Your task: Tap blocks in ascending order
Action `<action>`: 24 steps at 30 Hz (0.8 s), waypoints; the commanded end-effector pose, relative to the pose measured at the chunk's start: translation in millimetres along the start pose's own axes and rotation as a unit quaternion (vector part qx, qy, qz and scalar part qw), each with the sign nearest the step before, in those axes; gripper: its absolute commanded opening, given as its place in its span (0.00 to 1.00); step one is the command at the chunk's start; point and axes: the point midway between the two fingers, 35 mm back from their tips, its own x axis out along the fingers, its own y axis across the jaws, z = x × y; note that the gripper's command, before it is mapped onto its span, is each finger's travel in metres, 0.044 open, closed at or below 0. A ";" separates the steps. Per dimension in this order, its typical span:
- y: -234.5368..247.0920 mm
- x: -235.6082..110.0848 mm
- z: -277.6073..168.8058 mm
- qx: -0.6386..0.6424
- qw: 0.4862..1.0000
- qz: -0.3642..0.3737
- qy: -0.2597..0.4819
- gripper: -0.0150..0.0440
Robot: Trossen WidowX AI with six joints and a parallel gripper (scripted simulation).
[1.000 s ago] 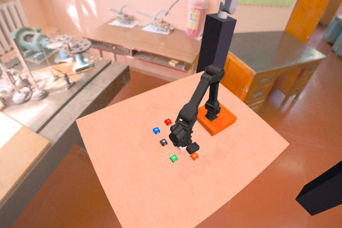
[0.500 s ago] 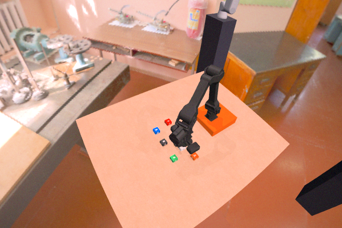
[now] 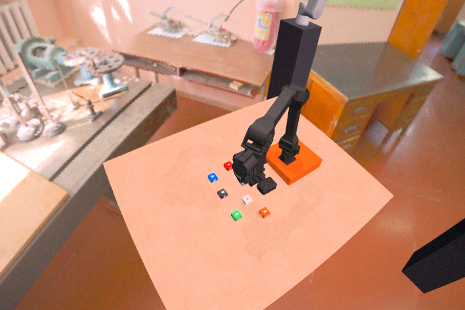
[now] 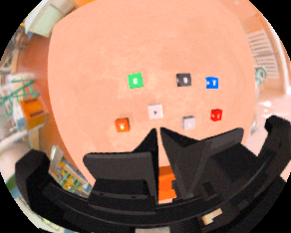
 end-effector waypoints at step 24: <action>83.1 80.3 -32.7 0.002 1.000 0.000 0.009 0.29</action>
